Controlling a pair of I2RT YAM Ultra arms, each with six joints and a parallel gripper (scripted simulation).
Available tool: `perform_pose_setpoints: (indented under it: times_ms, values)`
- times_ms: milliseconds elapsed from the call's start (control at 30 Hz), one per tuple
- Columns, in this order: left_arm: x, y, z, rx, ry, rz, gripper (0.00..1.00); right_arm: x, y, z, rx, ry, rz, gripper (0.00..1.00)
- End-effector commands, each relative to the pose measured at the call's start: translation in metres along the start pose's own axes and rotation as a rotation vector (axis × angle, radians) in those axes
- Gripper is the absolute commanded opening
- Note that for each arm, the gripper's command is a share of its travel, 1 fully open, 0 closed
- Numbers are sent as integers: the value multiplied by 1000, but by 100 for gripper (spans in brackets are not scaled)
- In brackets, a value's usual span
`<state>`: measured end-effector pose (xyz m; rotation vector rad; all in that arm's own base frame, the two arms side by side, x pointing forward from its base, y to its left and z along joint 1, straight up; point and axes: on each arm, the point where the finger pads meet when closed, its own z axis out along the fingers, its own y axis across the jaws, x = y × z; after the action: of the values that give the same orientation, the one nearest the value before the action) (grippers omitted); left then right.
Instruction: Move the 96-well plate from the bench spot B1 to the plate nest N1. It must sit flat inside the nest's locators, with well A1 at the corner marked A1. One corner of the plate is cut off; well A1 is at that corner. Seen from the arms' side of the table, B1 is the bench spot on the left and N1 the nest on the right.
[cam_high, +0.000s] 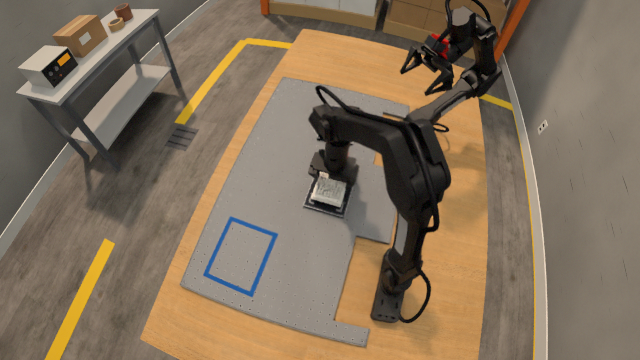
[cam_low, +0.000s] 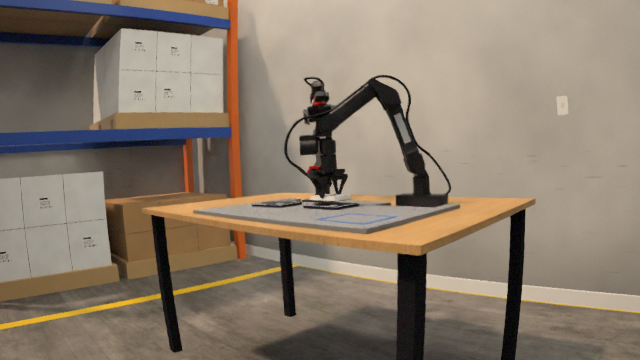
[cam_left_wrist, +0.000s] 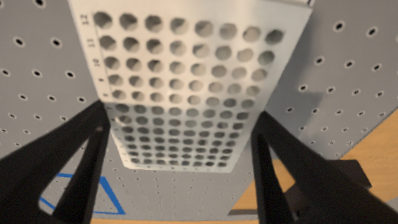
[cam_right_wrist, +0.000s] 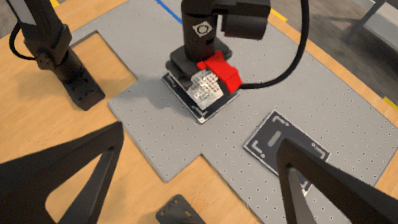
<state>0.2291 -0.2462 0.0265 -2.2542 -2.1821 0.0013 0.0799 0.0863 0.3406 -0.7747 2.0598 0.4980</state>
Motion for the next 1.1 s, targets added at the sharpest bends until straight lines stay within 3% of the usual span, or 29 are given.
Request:
perform_pose_setpoints:
  times_ms: [0,533,600,833,900,1067]
  values:
    - [-8,6,0,-30,-44,-5,79,1,0,-5,3,-4,1,100]
    - [-2,1,34,-3,-21,-8,79,1,0,-5,3,-4,1,100]
    - [-3,2,19,-6,-24,-8,79,1,0,-5,3,-4,1,100]
    - [-3,2,13,-6,-24,-8,79,1,0,-5,3,-4,1,100]
    - [-4,3,13,-7,-25,-8,100,1,0,-5,3,-4,1,100]
    - [-9,1,2,-25,-44,-4,100,1,0,-5,3,-4,1,100]
